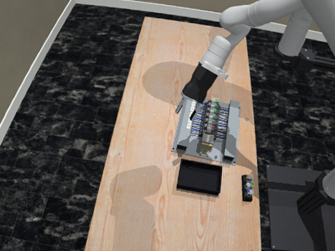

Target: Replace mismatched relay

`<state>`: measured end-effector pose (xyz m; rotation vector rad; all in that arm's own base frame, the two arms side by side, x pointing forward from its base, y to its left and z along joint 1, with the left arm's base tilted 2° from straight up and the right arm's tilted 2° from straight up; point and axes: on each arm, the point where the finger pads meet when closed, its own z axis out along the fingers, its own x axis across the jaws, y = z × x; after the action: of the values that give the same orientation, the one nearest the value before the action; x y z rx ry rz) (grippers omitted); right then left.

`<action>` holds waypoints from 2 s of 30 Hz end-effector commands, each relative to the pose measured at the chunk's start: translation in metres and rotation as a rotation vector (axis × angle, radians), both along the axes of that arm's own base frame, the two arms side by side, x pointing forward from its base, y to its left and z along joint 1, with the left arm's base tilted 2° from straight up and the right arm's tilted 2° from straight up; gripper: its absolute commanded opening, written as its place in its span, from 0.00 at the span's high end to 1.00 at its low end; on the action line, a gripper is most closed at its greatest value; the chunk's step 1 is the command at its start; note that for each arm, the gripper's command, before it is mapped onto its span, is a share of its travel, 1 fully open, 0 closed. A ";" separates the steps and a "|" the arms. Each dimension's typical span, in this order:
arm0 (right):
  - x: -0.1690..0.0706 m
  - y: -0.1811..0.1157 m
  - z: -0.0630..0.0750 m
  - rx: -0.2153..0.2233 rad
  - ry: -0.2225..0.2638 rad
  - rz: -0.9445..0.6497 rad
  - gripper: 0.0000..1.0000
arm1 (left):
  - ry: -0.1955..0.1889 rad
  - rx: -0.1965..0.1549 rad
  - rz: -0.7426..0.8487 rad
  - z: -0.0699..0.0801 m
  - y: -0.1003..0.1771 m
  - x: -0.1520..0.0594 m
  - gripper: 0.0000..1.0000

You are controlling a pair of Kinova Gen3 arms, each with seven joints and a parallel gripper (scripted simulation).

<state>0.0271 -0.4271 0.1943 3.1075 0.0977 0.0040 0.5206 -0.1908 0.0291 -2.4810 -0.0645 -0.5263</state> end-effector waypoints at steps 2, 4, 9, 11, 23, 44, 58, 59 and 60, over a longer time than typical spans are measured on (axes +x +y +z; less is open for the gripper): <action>0.000 0.000 0.001 -0.002 0.000 0.000 0.00 | 0.023 -0.034 0.000 0.001 -0.010 -0.004 0.00; 0.000 0.000 0.001 -0.002 0.000 0.000 0.00 | 0.037 -0.051 0.000 0.001 -0.015 -0.007 0.00; 0.000 0.000 0.001 -0.002 0.000 0.000 0.00 | 0.070 -0.095 0.000 0.001 -0.027 -0.013 0.00; 0.000 0.000 0.001 -0.002 0.000 0.000 0.00 | 0.084 -0.112 0.000 0.001 -0.032 -0.016 0.00; 0.000 0.000 0.001 -0.002 0.000 0.000 0.00 | 0.090 -0.121 0.000 0.001 -0.057 -0.029 0.00; 0.000 0.000 0.001 -0.002 0.000 0.000 0.00 | 0.183 -0.242 -0.018 0.008 -0.103 -0.053 0.00; 0.000 0.000 0.001 -0.002 0.000 0.000 0.00 | 0.271 -0.358 -0.051 0.015 -0.130 -0.067 0.00; 0.000 0.000 0.001 -0.002 0.000 0.000 0.00 | 0.279 -0.367 -0.054 0.016 -0.132 -0.069 0.00; 0.000 0.000 0.001 -0.002 0.000 0.000 0.00 | 0.286 -0.377 -0.057 0.016 -0.135 -0.070 0.00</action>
<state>0.0271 -0.4271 0.1943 3.1075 0.0977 0.0040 0.4526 -0.3204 0.0430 -2.8854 0.0145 -0.2048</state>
